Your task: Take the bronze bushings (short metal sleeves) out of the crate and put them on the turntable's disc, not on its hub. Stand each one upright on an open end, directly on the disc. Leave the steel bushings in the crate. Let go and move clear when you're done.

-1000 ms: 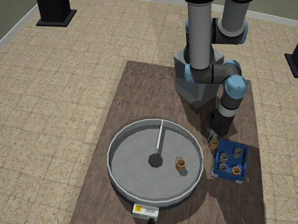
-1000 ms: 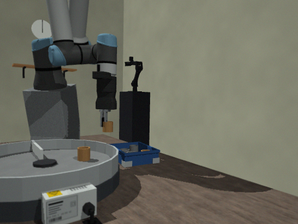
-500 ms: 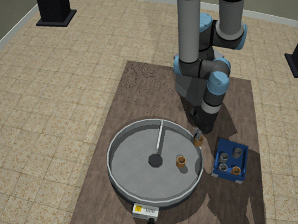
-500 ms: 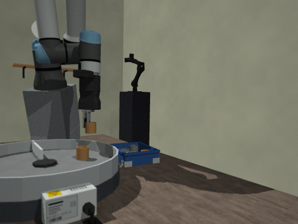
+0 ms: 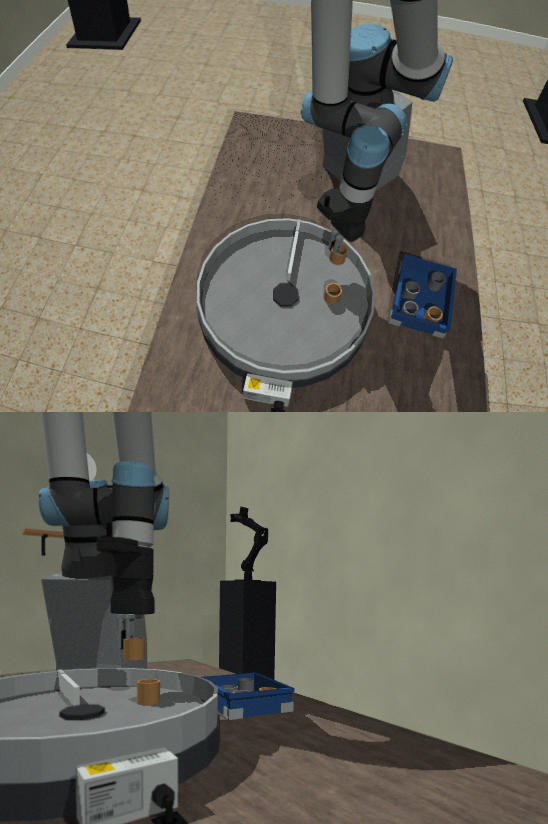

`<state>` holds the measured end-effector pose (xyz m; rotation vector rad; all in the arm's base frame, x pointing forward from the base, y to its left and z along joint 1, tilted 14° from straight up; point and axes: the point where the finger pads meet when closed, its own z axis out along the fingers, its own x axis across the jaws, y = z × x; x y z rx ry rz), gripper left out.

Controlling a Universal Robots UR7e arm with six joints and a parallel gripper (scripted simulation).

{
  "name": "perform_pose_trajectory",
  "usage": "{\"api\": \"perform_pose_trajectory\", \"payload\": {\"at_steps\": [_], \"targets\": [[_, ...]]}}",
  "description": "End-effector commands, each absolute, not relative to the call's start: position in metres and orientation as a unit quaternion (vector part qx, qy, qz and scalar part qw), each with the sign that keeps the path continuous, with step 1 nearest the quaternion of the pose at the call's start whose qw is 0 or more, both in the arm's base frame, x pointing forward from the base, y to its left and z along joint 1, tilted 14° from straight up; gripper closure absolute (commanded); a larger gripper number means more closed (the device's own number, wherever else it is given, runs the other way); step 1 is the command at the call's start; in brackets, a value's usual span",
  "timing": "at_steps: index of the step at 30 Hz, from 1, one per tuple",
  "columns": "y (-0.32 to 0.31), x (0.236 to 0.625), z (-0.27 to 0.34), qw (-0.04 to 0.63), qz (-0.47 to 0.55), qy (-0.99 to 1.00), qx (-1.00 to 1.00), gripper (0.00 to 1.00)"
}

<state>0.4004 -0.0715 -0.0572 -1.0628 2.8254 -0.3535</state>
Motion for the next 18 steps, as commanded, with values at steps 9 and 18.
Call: {"api": "perform_pose_trajectory", "payload": {"at_steps": [9, 18], "targets": [[-0.123, 0.395, -0.049, 0.053, -0.115, 0.928, -0.350, 1.00], [-0.156, 0.391, -0.043, 0.053, -0.115, 0.928, -0.350, 1.00]]}}
